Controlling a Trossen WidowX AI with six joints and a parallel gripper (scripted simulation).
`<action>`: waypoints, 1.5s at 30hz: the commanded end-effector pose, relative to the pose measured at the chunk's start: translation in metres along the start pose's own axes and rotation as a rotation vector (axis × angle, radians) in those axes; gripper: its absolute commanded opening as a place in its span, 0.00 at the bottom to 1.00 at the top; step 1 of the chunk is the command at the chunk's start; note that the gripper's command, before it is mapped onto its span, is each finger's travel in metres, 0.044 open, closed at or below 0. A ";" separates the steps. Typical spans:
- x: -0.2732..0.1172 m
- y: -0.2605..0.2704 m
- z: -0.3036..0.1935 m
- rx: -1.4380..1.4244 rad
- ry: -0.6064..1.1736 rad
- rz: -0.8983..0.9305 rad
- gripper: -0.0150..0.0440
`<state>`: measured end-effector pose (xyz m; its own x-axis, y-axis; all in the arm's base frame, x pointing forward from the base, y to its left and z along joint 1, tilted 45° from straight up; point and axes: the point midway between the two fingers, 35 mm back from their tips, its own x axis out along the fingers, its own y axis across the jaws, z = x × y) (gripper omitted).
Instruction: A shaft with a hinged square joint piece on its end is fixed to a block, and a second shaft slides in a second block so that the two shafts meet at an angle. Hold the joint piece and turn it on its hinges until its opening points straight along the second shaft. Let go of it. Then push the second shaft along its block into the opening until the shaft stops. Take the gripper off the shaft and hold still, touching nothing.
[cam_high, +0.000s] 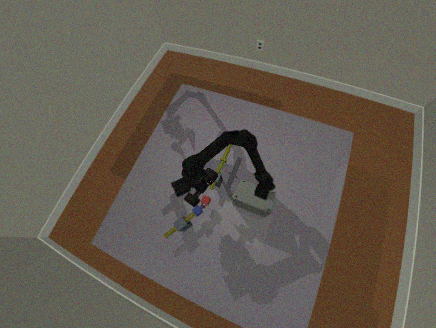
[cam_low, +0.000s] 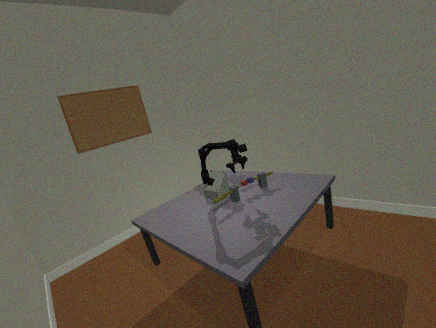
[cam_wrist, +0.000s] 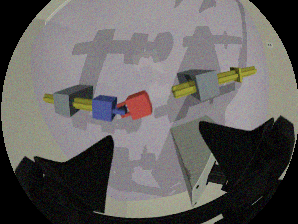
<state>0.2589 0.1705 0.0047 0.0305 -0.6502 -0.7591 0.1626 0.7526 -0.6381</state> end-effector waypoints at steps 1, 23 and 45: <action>0.004 -0.009 0.003 0.139 0.030 0.047 1.00; 0.028 -0.051 0.016 0.842 0.208 0.231 1.00; 0.044 -0.078 0.020 1.326 0.358 0.337 1.00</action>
<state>0.2684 0.0815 0.0234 0.0341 -0.2597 -0.9651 0.9952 0.0973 0.0089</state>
